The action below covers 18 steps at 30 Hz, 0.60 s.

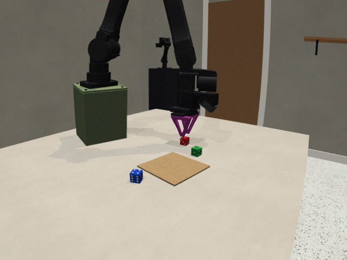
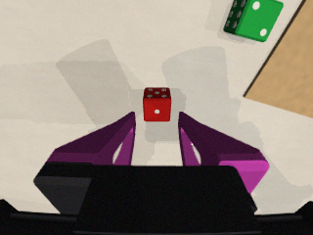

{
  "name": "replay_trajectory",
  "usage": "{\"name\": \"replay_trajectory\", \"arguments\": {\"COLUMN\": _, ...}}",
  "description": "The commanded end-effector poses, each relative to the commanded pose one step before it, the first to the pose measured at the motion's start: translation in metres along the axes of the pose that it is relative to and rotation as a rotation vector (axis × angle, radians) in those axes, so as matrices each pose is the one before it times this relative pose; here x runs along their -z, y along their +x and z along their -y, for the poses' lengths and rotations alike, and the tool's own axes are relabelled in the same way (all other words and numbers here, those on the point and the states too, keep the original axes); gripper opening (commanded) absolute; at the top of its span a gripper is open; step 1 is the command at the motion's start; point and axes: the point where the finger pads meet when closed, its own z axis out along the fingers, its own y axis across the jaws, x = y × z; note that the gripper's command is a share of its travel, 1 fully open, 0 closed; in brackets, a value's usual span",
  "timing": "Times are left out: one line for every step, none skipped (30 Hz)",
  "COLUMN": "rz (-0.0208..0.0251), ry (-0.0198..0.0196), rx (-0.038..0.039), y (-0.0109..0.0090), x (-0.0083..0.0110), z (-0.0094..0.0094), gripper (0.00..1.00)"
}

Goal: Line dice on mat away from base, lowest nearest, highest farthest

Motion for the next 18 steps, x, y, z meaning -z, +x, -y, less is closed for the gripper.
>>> {"name": "replay_trajectory", "arguments": {"rz": 0.02025, "ry": -0.01008, "rx": -0.00423, "y": -0.01277, "x": -0.00048, "z": -0.00122, "gripper": 0.39}}
{"name": "replay_trajectory", "arguments": {"rz": 0.00000, "ry": 0.00000, "rx": 0.00000, "y": 0.00000, "x": 0.00000, "z": 0.00000, "gripper": 0.39}}
{"name": "replay_trajectory", "arguments": {"rz": 0.00000, "ry": 0.00000, "rx": 0.00000, "y": 0.00000, "x": 0.00000, "z": 0.00000, "gripper": 0.39}}
{"name": "replay_trajectory", "arguments": {"rz": 0.00000, "ry": 0.00000, "rx": 0.00000, "y": 0.00000, "x": 0.00000, "z": 0.00000, "gripper": 0.39}}
{"name": "replay_trajectory", "arguments": {"rz": 0.00000, "ry": 0.00000, "rx": 0.00000, "y": 0.00000, "x": 0.00000, "z": 0.00000, "gripper": 0.39}}
{"name": "replay_trajectory", "arguments": {"rz": 0.00000, "ry": 0.00000, "rx": 0.00000, "y": 0.00000, "x": 0.00000, "z": 0.00000, "gripper": 0.39}}
{"name": "replay_trajectory", "arguments": {"rz": 0.00000, "ry": 0.00000, "rx": 0.00000, "y": 0.00000, "x": 0.00000, "z": 0.00000, "gripper": 0.39}}
{"name": "replay_trajectory", "arguments": {"rz": 0.00000, "ry": 0.00000, "rx": 0.00000, "y": 0.00000, "x": 0.00000, "z": 0.00000, "gripper": 0.39}}
{"name": "replay_trajectory", "arguments": {"rz": 0.00000, "ry": 0.00000, "rx": 0.00000, "y": 0.00000, "x": 0.00000, "z": 0.00000, "gripper": 0.39}}
{"name": "replay_trajectory", "arguments": {"rz": 0.00000, "ry": 0.00000, "rx": 0.00000, "y": 0.00000, "x": 0.00000, "z": 0.00000, "gripper": 0.39}}
{"name": "replay_trajectory", "arguments": {"rz": 0.00000, "ry": 0.00000, "rx": 0.00000, "y": 0.00000, "x": 0.00000, "z": 0.00000, "gripper": 0.39}}
{"name": "replay_trajectory", "arguments": {"rz": 0.00000, "ry": 0.00000, "rx": 0.00000, "y": -0.00001, "x": 0.00000, "z": 0.00000, "gripper": 0.39}}
{"name": "replay_trajectory", "arguments": {"rz": -0.00001, "ry": 0.00001, "rx": 0.00000, "y": -0.00007, "x": -0.00001, "z": 0.00001, "gripper": 0.39}}
{"name": "replay_trajectory", "arguments": {"rz": -0.00002, "ry": 0.00002, "rx": -0.00005, "y": -0.00017, "x": -0.00001, "z": 0.00001, "gripper": 0.39}}
{"name": "replay_trajectory", "arguments": {"rz": -0.00003, "ry": 0.00003, "rx": -0.00010, "y": -0.00028, "x": -0.00002, "z": 0.00001, "gripper": 0.39}}
{"name": "replay_trajectory", "arguments": {"rz": -0.00004, "ry": 0.00003, "rx": -0.00007, "y": -0.00037, "x": -0.00002, "z": -0.00003, "gripper": 0.39}}
{"name": "replay_trajectory", "arguments": {"rz": -0.00004, "ry": 0.00001, "rx": 0.00007, "y": -0.00044, "x": -0.00002, "z": -0.00011, "gripper": 0.39}}
{"name": "replay_trajectory", "arguments": {"rz": -0.00004, "ry": -0.00002, "rx": 0.00023, "y": -0.00047, "x": -0.00002, "z": -0.00019, "gripper": 0.39}}
